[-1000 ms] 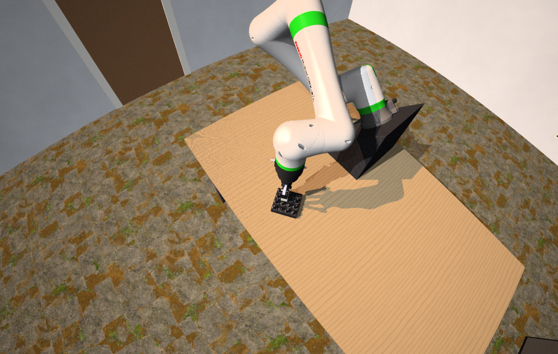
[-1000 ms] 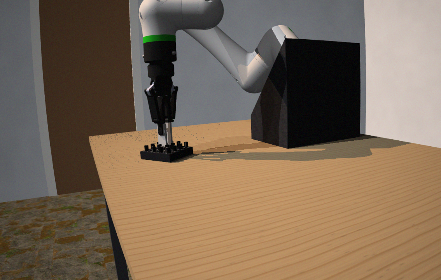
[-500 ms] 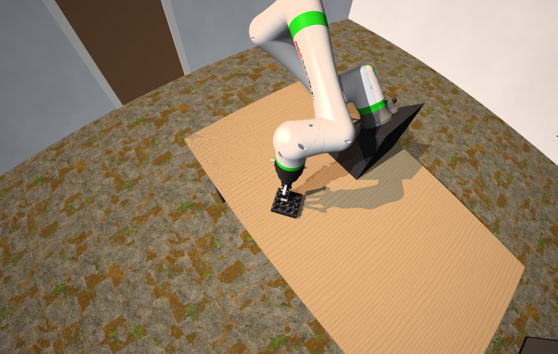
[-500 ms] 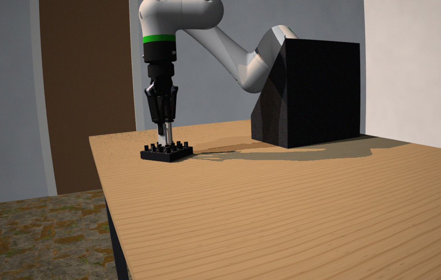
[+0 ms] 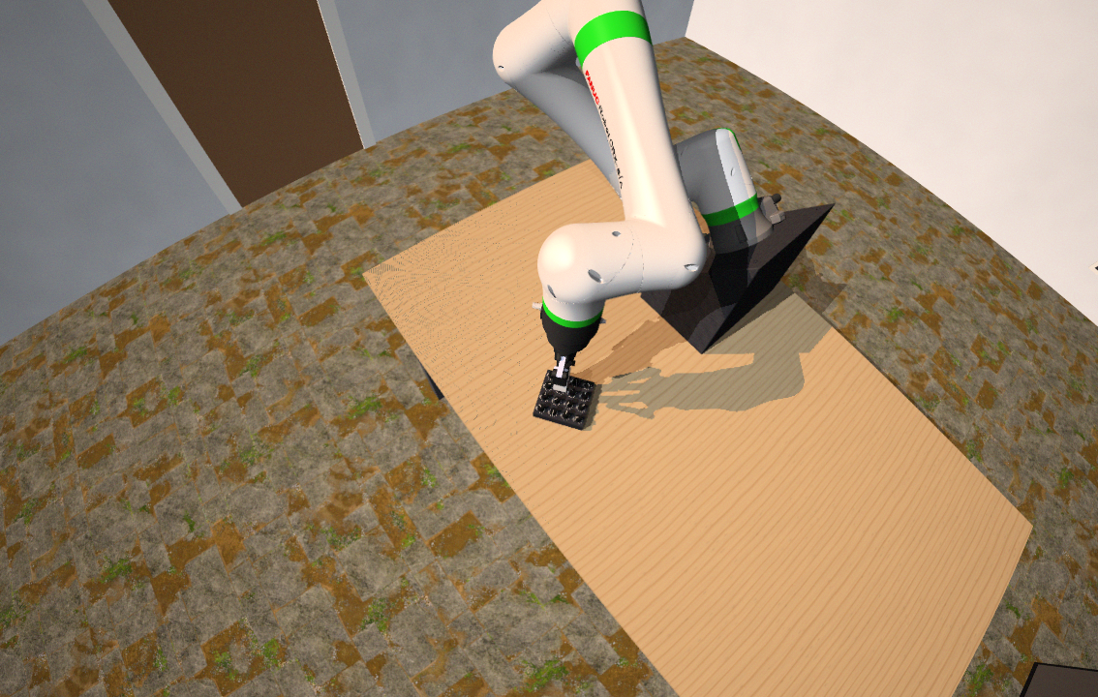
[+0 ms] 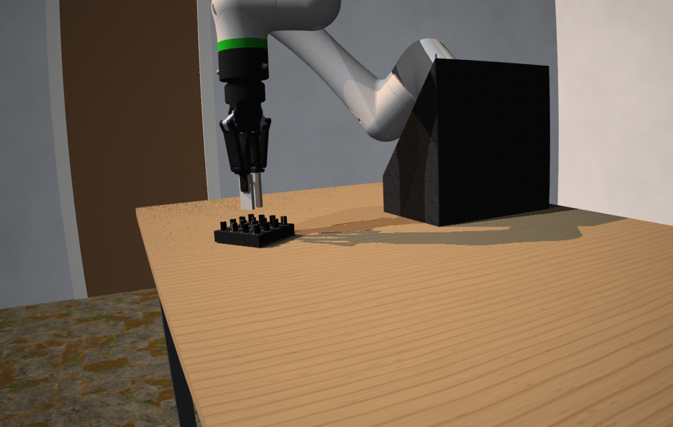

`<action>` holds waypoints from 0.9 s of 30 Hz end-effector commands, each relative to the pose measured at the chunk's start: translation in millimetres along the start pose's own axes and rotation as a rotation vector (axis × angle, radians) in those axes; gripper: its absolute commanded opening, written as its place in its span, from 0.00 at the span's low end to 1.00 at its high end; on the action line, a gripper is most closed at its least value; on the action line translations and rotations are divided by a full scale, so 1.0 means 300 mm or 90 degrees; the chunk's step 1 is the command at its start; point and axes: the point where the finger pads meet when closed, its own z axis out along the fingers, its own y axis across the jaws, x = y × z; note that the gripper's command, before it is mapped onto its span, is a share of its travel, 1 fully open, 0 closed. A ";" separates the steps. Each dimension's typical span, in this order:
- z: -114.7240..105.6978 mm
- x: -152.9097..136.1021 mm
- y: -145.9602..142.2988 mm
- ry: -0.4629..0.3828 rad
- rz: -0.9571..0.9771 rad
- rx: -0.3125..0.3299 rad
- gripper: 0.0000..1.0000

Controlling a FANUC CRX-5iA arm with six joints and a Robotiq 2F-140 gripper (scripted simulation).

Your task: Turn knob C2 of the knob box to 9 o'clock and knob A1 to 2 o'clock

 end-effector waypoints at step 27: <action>-0.045 0.000 0.001 0.000 0.100 0.000 0.12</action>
